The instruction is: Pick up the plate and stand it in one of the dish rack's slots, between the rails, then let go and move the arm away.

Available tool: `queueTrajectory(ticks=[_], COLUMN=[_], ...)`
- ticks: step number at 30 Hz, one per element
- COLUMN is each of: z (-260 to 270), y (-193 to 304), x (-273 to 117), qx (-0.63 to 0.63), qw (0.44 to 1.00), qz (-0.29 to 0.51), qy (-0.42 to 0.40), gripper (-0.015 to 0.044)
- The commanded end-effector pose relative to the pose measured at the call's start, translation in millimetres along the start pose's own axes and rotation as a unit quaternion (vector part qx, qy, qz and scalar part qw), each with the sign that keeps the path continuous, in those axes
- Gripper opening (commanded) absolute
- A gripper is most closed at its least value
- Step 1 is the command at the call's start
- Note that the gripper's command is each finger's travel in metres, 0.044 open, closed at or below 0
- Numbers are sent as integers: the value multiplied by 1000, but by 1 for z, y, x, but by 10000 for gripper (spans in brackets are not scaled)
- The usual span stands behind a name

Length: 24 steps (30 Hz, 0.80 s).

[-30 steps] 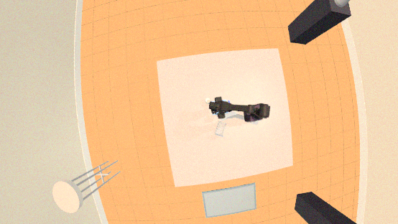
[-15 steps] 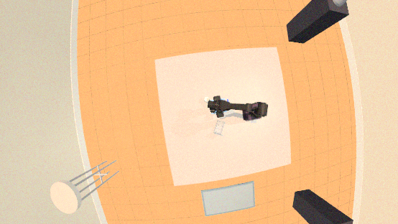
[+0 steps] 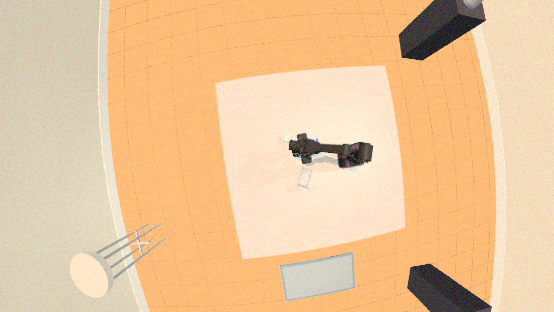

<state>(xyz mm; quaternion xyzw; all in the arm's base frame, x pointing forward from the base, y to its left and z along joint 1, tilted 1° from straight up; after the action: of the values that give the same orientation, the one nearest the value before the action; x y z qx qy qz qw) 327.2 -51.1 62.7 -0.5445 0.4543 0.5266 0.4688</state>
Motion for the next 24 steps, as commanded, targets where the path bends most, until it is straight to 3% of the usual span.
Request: queueTrajectory(ticks=[1,4,24], z=[-2,-3,-4], y=[-7,-9,-12], x=[-24,-40,-138], qx=[-1,-1,-1], qw=[1000,1000,1000], qz=[-10,-10,-10], qy=[2,2,2], gripper=[61,0,0])
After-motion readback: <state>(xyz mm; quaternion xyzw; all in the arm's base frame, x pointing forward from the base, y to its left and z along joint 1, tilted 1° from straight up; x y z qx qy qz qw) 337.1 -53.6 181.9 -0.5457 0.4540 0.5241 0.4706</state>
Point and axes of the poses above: the point midway between the two fingers, 35 mm back from their tips, its own x axis out along the fingers, its own z axis across the jaws, y = z × x, the point moved 7 cm from there along -x, back along the fingers, and after that the axes turned 2 degrees about x, right-handed, at the moved point
